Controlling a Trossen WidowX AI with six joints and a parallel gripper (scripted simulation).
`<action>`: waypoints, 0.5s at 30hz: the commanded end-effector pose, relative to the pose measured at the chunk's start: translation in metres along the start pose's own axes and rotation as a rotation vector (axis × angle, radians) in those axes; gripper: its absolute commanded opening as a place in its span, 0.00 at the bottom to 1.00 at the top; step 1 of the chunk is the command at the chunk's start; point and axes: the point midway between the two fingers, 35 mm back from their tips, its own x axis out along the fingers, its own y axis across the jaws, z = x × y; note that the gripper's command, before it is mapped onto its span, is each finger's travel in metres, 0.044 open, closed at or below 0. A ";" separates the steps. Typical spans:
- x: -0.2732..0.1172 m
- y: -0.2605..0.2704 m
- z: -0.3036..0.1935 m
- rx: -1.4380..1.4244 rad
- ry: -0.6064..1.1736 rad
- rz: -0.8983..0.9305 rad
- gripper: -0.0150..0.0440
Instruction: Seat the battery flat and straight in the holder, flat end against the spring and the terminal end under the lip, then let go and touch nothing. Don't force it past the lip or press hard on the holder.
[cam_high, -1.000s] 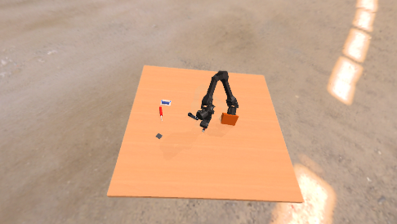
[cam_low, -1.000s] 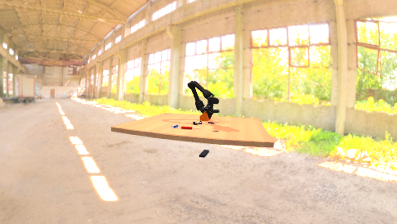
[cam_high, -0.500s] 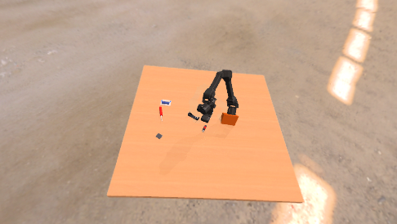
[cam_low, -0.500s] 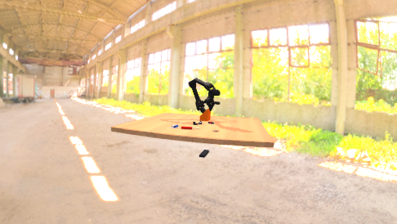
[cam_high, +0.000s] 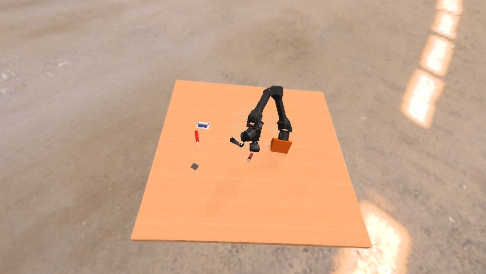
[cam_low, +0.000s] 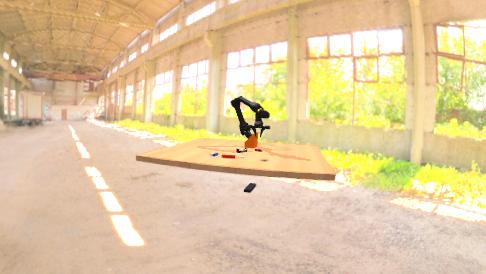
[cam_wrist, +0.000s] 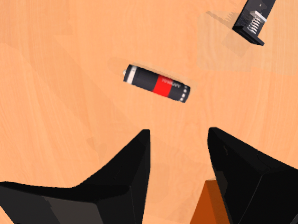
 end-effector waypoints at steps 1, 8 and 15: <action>0.019 0.003 -0.001 -0.318 0.015 -0.016 0.63; 0.048 0.009 0.001 -0.962 0.022 -0.010 0.63; 0.058 0.011 0.001 -1.188 0.025 -0.007 0.63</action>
